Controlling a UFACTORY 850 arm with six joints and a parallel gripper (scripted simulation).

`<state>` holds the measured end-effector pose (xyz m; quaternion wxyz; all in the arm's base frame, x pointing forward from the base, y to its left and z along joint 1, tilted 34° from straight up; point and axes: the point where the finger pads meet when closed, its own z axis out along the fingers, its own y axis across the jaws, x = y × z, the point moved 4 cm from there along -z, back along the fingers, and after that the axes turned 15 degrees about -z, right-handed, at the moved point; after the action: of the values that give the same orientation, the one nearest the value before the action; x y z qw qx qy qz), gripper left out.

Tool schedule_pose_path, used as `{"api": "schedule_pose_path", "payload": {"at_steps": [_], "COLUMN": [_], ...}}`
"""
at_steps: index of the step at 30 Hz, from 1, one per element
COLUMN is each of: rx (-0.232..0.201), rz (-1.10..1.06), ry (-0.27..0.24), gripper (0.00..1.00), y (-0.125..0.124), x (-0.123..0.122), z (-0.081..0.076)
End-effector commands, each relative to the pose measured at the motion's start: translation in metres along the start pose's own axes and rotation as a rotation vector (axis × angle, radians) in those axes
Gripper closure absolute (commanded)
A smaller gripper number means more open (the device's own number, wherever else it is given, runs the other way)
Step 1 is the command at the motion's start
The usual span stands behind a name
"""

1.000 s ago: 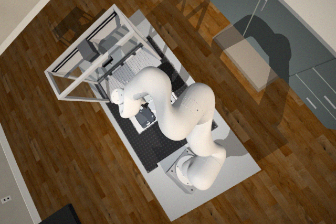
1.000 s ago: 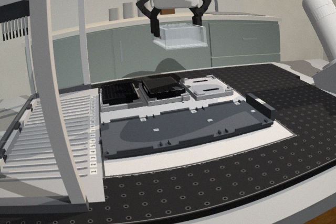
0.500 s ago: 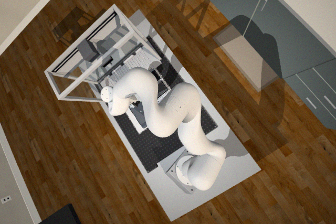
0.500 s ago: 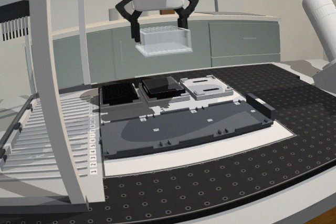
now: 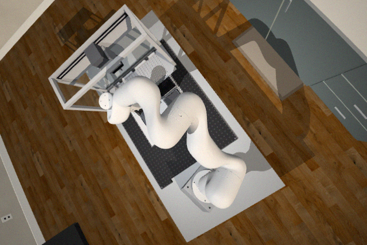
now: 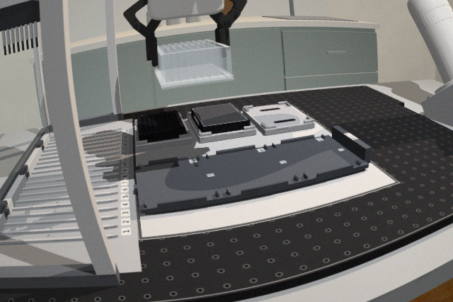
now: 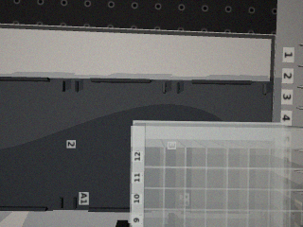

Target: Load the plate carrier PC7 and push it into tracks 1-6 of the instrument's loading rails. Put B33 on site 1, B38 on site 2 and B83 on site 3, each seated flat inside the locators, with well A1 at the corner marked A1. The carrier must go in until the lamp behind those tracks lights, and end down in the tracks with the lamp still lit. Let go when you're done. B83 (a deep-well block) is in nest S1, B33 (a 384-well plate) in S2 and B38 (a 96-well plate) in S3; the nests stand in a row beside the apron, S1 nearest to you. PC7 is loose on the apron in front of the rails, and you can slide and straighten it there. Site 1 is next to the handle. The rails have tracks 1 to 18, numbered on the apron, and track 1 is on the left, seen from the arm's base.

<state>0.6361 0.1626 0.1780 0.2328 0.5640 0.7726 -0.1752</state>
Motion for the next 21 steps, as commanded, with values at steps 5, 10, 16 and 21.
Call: {"api": "schedule_pose_path", "payload": {"at_steps": [5, 10, 16, 21], "rx": [0.000, 0.000, 0.000, 0.000], "rz": [0.001, 0.001, 0.001, 0.001], "ry": [0.000, 0.000, 0.000, 0.000], "gripper": [1.00, 1.00, 1.00, 1.00], "y": [0.031, 0.048, 0.048, 0.048], "x": [0.015, 0.024, 0.024, 0.024], "z": [-0.001, -0.001, -0.001, -0.001]}}
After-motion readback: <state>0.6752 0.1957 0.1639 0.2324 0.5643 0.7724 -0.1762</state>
